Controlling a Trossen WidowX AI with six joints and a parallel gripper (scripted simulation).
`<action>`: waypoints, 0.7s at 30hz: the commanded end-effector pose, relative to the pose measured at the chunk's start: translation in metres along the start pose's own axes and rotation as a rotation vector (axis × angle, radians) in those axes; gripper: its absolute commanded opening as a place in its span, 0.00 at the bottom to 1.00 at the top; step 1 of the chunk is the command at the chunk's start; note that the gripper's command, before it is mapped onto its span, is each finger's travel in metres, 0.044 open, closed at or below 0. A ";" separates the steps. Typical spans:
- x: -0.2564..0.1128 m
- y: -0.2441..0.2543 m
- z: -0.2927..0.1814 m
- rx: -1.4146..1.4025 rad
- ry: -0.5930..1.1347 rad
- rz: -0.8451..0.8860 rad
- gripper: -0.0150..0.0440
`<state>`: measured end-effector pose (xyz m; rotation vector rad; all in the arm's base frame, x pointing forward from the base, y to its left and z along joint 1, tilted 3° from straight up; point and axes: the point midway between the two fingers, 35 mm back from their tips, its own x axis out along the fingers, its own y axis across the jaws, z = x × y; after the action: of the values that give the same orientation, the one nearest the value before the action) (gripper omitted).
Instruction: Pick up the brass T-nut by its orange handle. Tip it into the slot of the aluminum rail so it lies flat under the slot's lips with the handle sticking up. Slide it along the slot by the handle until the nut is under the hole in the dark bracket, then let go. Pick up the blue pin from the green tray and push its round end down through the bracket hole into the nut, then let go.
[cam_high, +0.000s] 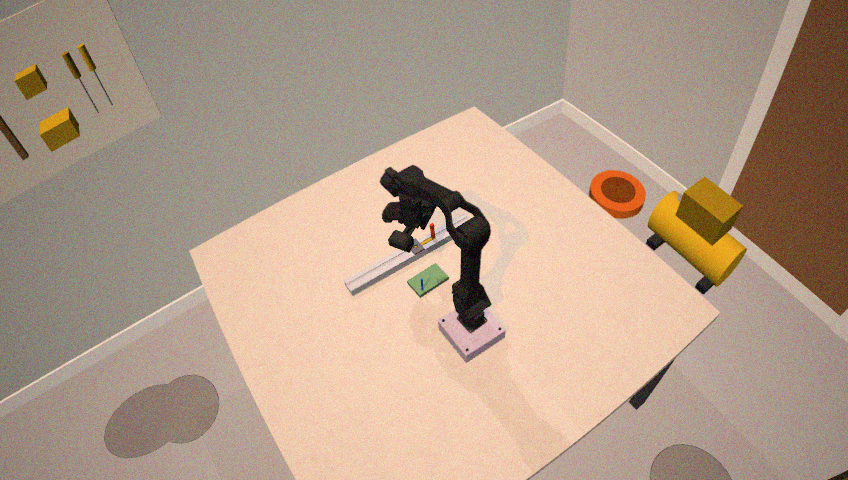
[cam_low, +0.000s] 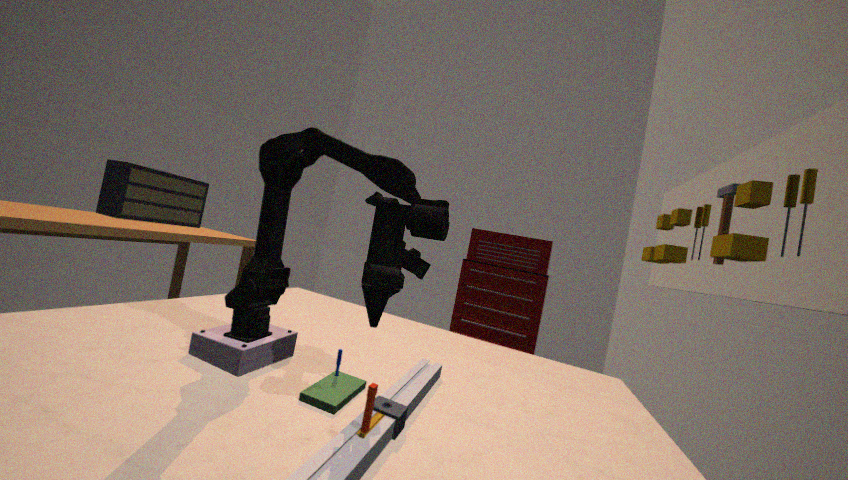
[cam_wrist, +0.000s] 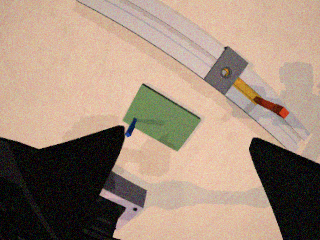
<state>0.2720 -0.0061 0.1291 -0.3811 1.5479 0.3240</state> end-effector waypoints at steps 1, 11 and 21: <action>0.013 0.052 -0.036 0.714 0.033 0.014 1.00; 0.016 0.064 -0.047 0.980 0.036 0.010 1.00; 0.016 0.064 -0.047 0.980 0.036 0.010 1.00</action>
<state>0.2049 0.0297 0.1139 0.3698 1.5529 -0.4249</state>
